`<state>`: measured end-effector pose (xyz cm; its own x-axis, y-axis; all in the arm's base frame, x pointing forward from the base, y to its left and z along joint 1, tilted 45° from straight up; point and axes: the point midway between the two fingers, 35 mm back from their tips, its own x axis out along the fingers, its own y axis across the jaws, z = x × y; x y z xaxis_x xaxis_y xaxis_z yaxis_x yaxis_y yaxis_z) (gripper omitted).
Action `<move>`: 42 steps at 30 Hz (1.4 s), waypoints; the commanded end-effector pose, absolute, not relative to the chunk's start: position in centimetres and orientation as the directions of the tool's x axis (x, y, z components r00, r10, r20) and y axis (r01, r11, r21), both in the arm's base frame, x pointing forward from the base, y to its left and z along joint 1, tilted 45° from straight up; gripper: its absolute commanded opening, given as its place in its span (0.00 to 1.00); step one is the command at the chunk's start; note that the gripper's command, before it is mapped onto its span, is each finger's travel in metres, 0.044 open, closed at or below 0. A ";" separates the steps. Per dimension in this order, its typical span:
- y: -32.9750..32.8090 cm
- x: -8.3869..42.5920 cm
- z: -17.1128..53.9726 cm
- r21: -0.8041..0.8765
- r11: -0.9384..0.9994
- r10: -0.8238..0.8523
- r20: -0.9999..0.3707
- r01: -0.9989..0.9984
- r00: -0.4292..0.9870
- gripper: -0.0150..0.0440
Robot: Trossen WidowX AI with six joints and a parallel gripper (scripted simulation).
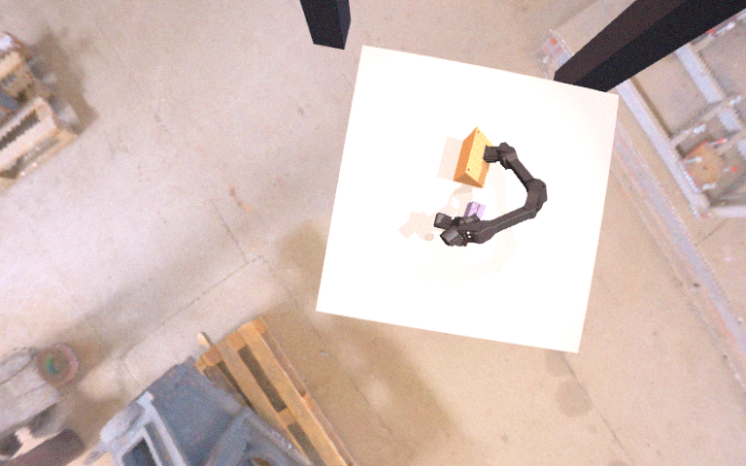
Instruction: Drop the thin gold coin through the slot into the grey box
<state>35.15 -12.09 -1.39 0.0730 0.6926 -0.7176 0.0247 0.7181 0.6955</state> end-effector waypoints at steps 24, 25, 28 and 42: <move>-9.1 35.6 -4.6 0.699 0.714 0.696 -0.714 0.028 0.073 0.53; -8.9 35.6 -4.7 0.699 0.714 0.696 -0.714 0.028 0.073 0.53; -8.6 35.6 -5.0 0.699 0.714 0.696 -0.714 0.028 0.073 0.53; -7.0 35.7 -6.6 0.701 0.713 0.698 -0.713 0.028 0.073 0.53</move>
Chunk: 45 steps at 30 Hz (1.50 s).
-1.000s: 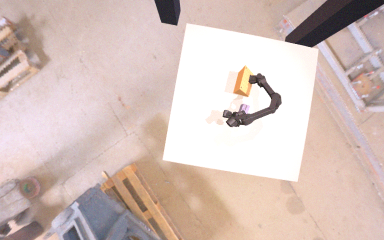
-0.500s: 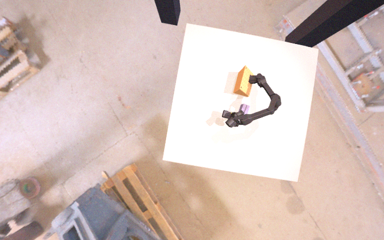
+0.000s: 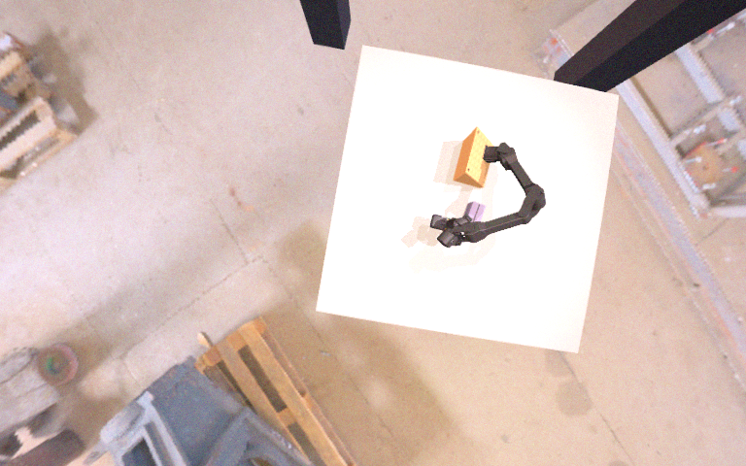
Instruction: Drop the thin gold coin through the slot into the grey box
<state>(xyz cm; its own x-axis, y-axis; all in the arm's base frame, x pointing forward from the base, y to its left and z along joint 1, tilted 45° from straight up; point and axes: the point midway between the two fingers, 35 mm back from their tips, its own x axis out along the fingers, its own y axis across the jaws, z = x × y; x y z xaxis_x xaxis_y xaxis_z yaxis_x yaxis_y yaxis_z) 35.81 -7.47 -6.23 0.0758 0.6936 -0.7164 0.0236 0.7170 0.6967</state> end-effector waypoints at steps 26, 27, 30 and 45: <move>-7.6 35.7 -6.1 0.700 0.714 0.697 -0.713 0.028 0.073 0.25; -7.8 35.8 -5.9 0.700 0.714 0.697 -0.714 0.028 0.073 0.25; -8.4 35.8 -5.4 0.699 0.714 0.696 -0.714 0.028 0.073 0.25; -11.1 35.5 -2.7 0.697 0.716 0.694 -0.716 0.031 0.074 0.25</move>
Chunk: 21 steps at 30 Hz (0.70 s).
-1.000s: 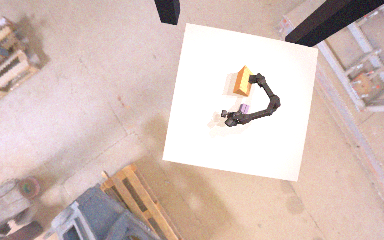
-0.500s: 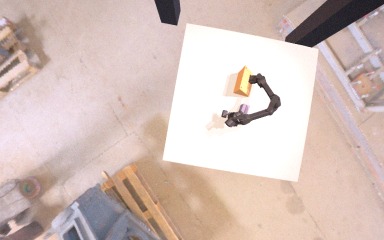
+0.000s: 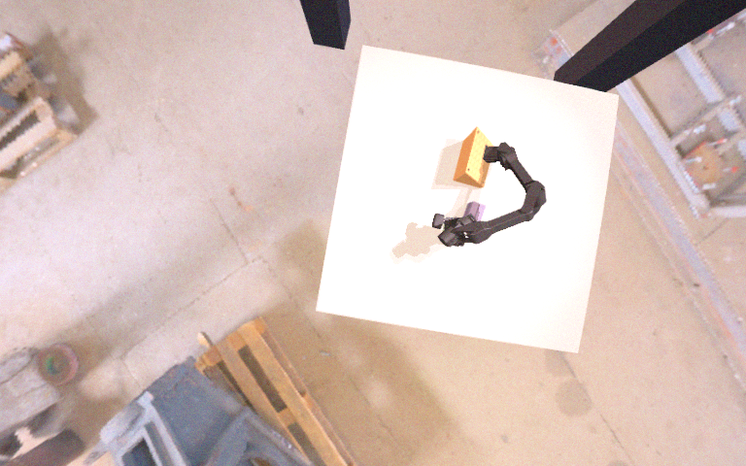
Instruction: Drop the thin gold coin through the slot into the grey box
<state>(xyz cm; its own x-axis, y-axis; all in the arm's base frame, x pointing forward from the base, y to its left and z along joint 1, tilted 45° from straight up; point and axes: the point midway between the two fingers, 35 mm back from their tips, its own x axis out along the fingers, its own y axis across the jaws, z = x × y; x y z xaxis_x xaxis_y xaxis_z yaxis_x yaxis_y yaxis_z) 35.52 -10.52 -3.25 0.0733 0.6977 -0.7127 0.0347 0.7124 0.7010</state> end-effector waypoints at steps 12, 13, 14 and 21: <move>-13.1 35.0 -0.5 0.698 0.715 0.695 -0.715 0.029 0.072 0.25; -13.2 35.0 -0.4 0.699 0.715 0.696 -0.715 0.029 0.072 0.25; -13.3 35.0 -0.3 0.699 0.715 0.696 -0.715 0.029 0.072 0.25; -13.4 34.7 -0.3 0.698 0.704 0.696 -0.715 0.132 0.072 0.25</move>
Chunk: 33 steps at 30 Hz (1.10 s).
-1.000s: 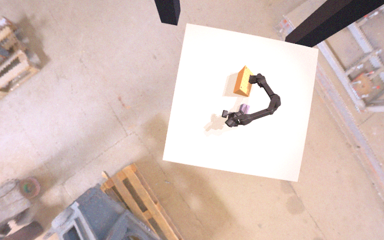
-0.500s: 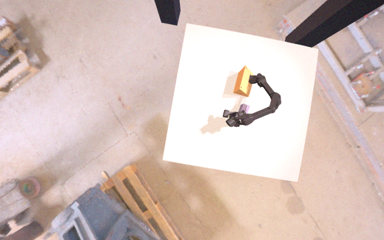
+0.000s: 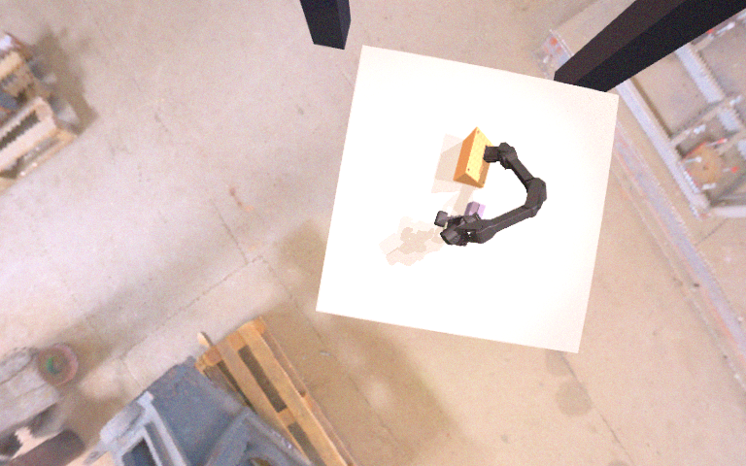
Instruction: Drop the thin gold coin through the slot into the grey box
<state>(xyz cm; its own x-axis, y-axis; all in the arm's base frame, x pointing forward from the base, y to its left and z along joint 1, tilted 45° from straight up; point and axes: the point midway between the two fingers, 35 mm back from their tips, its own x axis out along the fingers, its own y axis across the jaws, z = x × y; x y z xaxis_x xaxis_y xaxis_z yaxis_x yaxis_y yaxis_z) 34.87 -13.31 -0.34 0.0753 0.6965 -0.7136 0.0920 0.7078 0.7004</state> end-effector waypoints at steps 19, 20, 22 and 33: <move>-11.1 32.8 2.3 0.698 0.703 0.696 -0.715 0.134 0.070 0.25; -10.9 32.6 2.5 0.698 0.703 0.696 -0.715 0.134 0.070 0.25; -10.6 32.4 2.8 0.698 0.703 0.696 -0.715 0.134 0.070 0.25; -8.9 30.7 4.3 0.699 0.702 0.697 -0.714 0.135 0.069 0.25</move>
<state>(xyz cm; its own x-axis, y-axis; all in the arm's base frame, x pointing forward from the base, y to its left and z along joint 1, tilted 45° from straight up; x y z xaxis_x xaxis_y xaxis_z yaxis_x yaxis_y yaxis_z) 31.18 -9.41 4.04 0.0694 0.6940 -0.7166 0.1311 0.7057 0.6962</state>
